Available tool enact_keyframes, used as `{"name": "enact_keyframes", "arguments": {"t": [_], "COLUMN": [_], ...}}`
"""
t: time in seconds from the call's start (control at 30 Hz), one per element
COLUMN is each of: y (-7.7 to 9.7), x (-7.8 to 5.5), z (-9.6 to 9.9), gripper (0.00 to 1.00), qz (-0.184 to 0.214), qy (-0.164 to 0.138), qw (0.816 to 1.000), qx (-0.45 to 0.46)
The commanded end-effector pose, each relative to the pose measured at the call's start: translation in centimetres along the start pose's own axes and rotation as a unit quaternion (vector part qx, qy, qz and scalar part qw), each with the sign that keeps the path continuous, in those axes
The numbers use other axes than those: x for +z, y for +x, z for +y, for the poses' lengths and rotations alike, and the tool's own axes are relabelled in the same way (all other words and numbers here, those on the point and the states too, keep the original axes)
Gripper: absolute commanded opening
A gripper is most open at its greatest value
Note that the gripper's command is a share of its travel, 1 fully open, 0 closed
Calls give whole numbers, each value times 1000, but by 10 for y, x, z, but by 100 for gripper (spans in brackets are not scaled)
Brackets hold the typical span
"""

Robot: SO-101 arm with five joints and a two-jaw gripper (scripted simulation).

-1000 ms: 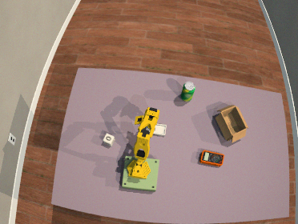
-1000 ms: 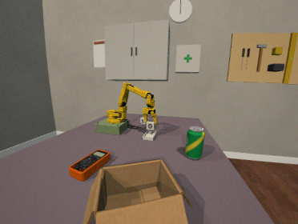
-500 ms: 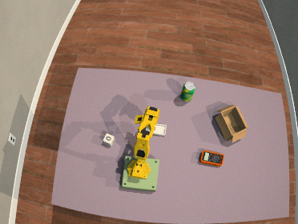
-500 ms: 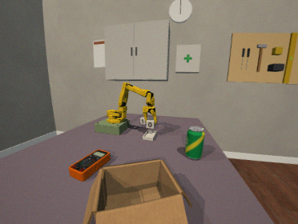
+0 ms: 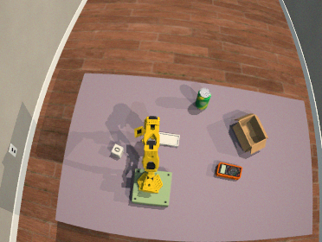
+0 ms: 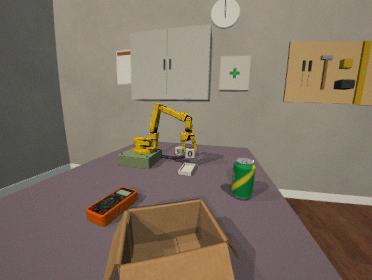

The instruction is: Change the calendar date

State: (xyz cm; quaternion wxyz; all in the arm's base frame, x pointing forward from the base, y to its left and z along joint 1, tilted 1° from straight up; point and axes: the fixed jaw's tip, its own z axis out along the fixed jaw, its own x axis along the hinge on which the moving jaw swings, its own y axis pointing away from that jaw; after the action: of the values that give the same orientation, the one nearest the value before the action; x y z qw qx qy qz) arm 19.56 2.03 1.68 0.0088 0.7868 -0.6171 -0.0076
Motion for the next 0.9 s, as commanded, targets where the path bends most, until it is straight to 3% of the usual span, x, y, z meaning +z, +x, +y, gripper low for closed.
{"name": "enact_keyframes", "arguments": {"t": [0.0,0.27,0.87], "y": [-20,-49,-53], "x": [-1,5,1], "z": [-2,4,6], "gripper": [0,0,0], "qz": [1,2,2], "qy": [16,17,27], "qw": [999,992,991], "qx": [-48,-123,-134]}}
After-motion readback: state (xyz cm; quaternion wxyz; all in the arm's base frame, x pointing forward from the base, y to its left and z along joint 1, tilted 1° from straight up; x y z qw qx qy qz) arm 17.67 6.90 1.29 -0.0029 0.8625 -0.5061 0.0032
